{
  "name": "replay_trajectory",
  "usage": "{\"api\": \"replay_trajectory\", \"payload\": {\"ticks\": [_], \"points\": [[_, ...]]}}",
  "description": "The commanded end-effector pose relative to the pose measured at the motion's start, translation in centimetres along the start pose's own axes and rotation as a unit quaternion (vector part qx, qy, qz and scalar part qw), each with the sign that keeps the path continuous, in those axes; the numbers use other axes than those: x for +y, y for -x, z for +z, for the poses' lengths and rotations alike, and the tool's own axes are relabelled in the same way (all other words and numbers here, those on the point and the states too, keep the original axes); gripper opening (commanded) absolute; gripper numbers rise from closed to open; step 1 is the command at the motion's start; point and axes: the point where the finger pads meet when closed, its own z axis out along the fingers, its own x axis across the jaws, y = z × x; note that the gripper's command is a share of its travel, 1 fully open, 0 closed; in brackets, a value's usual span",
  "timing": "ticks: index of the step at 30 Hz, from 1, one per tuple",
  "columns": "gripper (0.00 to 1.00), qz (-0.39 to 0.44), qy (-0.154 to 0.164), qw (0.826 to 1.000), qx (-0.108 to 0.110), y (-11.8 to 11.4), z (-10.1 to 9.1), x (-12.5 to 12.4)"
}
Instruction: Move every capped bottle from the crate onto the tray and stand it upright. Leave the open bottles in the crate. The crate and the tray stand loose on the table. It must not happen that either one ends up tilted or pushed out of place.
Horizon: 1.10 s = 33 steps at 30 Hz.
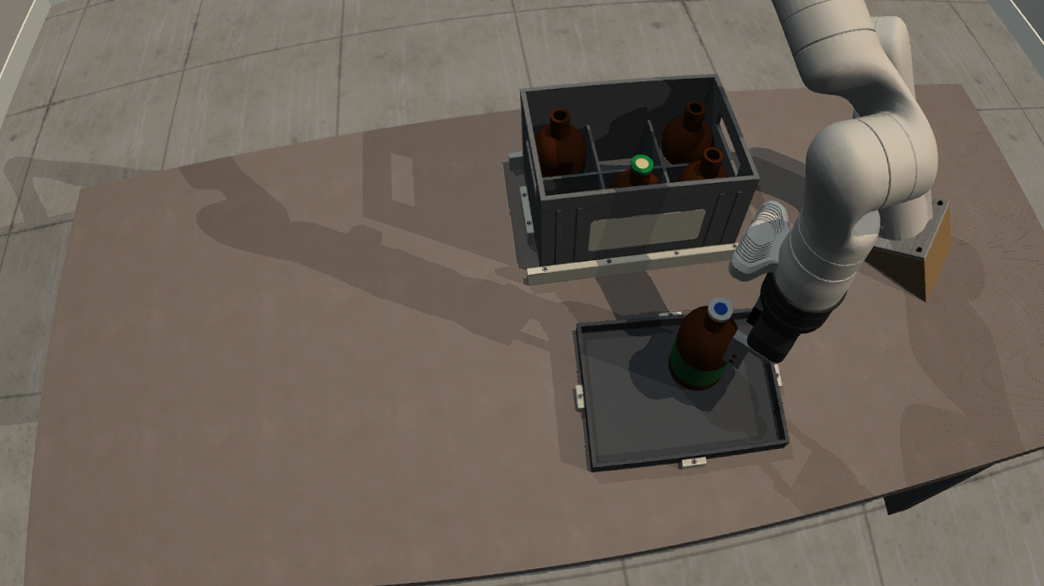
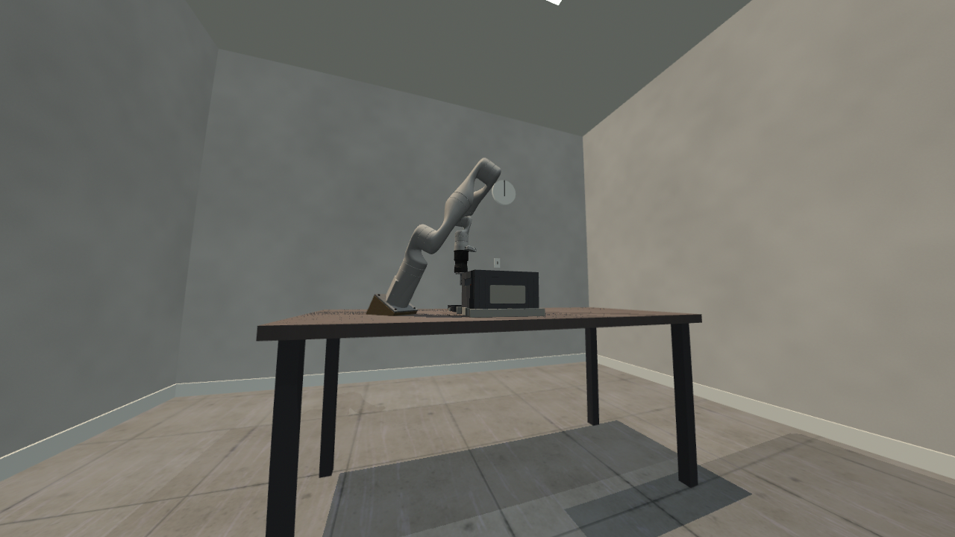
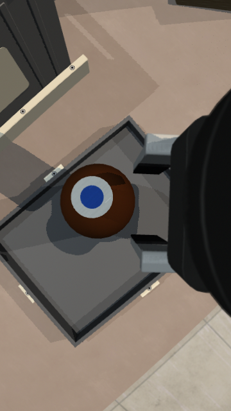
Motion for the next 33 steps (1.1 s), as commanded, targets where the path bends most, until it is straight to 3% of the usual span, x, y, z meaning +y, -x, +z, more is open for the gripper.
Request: {"api": "replay_trajectory", "payload": {"ticks": [1,15,33], "points": [[1.0,0.0,0.0,1.0,-0.001,0.0,-0.4,0.0],[1.0,0.0,0.0,1.0,0.0,0.0,-5.1,0.0],[1.0,0.0,0.0,1.0,0.0,0.1,-6.1,0.0]]}}
